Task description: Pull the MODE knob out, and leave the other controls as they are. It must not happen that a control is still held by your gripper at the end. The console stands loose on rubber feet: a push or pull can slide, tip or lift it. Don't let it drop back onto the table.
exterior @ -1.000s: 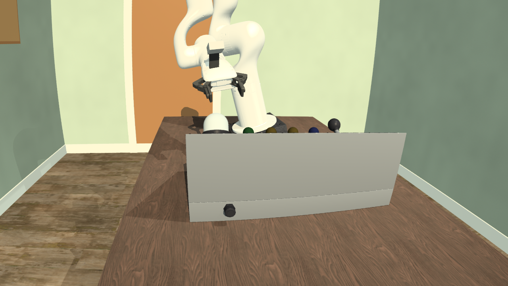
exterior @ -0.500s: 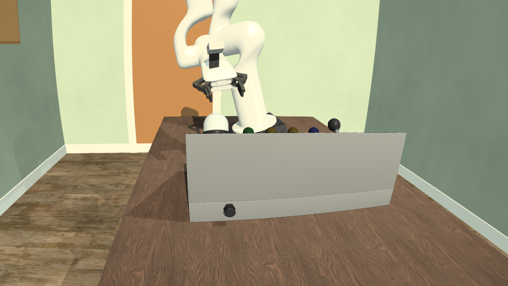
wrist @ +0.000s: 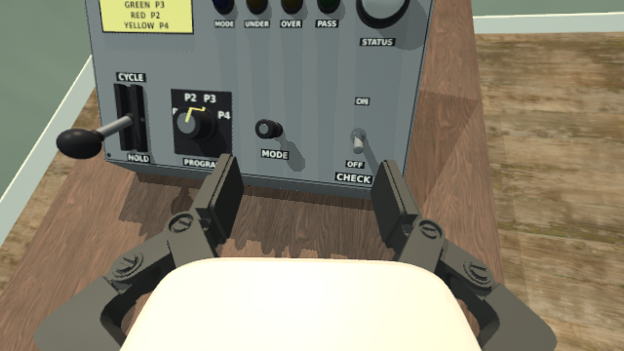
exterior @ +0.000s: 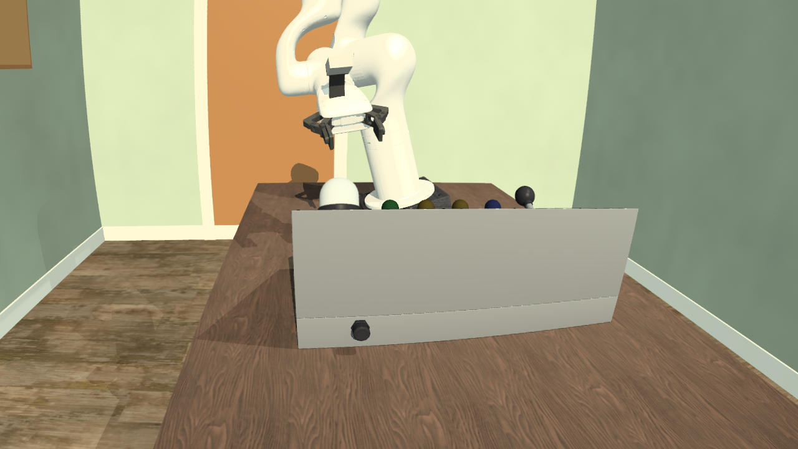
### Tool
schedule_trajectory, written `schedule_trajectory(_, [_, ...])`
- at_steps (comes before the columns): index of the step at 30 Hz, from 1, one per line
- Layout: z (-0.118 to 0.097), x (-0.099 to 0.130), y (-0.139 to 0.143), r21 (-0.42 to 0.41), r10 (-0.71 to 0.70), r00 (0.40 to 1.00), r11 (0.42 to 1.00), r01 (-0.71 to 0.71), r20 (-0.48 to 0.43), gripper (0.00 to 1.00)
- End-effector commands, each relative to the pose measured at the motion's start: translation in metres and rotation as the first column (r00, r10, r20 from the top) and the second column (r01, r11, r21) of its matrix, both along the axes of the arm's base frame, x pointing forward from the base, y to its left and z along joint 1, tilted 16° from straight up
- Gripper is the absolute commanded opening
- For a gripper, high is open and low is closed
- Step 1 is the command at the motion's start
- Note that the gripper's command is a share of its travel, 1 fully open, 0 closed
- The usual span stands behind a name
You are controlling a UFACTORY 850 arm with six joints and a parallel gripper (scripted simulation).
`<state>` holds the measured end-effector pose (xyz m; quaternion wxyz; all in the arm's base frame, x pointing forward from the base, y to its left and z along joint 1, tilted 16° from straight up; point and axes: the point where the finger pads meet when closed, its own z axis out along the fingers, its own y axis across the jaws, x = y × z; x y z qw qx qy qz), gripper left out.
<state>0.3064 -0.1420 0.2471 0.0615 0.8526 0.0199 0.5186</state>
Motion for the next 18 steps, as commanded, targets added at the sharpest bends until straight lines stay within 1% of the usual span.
schedule_trajectory(1, [0.006, -0.003, 0.002, 0.002, 0.002, 1.000, 1.000, -0.002, -0.002, 1.00])
schedule_trajectory(11, [0.035, -0.019, 0.012, 0.002, 0.002, 1.000, 1.000, -0.002, -0.002, 1.00])
schedule_trajectory(16, [0.045, -0.024, 0.015, 0.001, 0.001, 1.000, 1.000, -0.001, -0.003, 1.00])
schedule_trajectory(18, [0.045, -0.024, 0.015, 0.001, 0.001, 1.000, 1.000, -0.001, -0.003, 1.00])
